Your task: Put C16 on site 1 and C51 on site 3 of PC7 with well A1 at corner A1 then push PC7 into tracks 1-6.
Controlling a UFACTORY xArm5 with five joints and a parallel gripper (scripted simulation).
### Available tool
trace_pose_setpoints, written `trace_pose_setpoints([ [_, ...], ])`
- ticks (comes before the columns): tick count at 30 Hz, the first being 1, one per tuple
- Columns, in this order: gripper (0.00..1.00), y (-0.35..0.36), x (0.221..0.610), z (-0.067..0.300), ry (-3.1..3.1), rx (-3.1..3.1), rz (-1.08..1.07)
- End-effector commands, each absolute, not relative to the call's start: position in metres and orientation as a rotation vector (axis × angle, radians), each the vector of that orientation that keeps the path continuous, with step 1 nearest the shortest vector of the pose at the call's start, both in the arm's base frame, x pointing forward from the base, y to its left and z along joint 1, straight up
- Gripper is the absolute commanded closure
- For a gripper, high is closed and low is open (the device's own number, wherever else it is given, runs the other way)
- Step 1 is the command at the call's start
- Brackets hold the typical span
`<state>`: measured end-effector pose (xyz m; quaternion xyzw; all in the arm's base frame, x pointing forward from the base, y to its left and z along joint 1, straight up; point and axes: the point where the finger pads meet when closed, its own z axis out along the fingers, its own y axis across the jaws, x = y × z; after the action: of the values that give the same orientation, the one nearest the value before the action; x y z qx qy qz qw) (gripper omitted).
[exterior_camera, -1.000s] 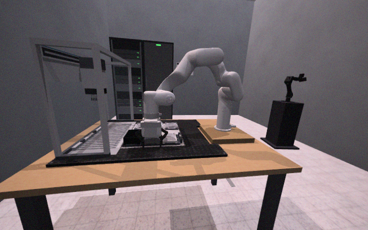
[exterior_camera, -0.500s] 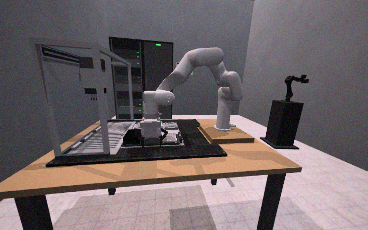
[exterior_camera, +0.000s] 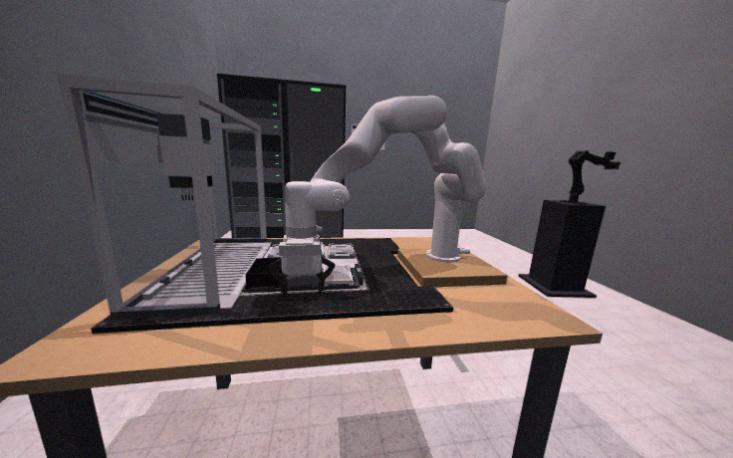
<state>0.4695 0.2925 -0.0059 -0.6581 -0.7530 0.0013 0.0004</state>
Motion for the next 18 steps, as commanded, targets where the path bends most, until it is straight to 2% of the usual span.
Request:
trace_pose_setpoints([
  [1, 0.0, 0.296, 0.4705, -0.0041, -2.367, -2.069, -0.002],
  [18, 0.0, 0.305, 0.4693, -0.0041, -2.367, -2.069, -0.002],
])
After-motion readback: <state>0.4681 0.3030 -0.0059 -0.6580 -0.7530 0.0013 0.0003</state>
